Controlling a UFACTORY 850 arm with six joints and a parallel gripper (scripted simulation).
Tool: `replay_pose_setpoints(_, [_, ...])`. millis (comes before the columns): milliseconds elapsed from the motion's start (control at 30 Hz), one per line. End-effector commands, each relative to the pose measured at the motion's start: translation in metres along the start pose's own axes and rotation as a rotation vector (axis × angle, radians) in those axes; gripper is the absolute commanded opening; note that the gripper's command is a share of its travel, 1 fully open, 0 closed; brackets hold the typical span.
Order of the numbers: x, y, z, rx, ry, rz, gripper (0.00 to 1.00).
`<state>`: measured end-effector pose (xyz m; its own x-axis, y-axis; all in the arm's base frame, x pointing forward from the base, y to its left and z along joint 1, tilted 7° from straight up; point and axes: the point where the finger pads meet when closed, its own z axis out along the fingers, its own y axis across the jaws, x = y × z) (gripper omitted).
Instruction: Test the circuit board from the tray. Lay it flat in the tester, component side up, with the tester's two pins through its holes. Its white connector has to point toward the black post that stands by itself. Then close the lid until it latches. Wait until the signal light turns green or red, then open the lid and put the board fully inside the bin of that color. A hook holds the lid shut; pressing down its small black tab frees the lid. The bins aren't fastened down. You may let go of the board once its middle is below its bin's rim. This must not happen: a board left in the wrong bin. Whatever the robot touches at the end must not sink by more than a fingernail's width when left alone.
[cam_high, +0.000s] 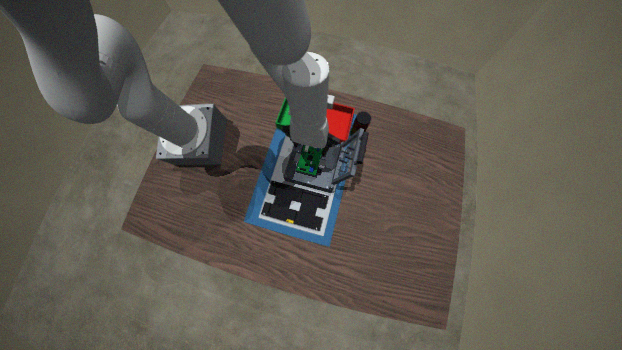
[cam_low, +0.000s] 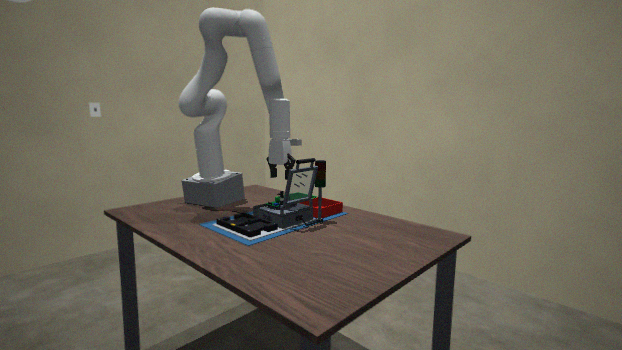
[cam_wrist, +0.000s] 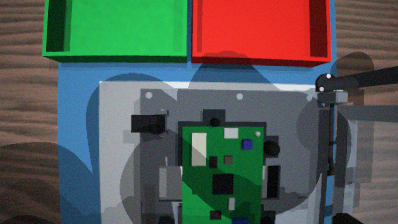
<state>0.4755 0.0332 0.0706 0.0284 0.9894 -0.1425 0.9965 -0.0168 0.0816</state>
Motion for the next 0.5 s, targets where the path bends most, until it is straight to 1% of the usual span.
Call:
replay_pose_setpoints(0, [-0.002,0.002,-0.029,0.048,0.020,-0.004,1.00])
replay_pose_setpoints(33, [-0.002,0.003,-0.044,0.048,0.020,-0.004,1.00])
replay_pose_setpoints(67, [-0.002,0.003,-0.054,0.048,0.021,-0.004,1.00])
replay_pose_setpoints(167, [-0.002,0.004,-0.070,0.048,0.021,-0.004,1.00])
replay_pose_setpoints(467, [-0.004,0.007,-0.132,0.048,0.021,-0.004,1.00])
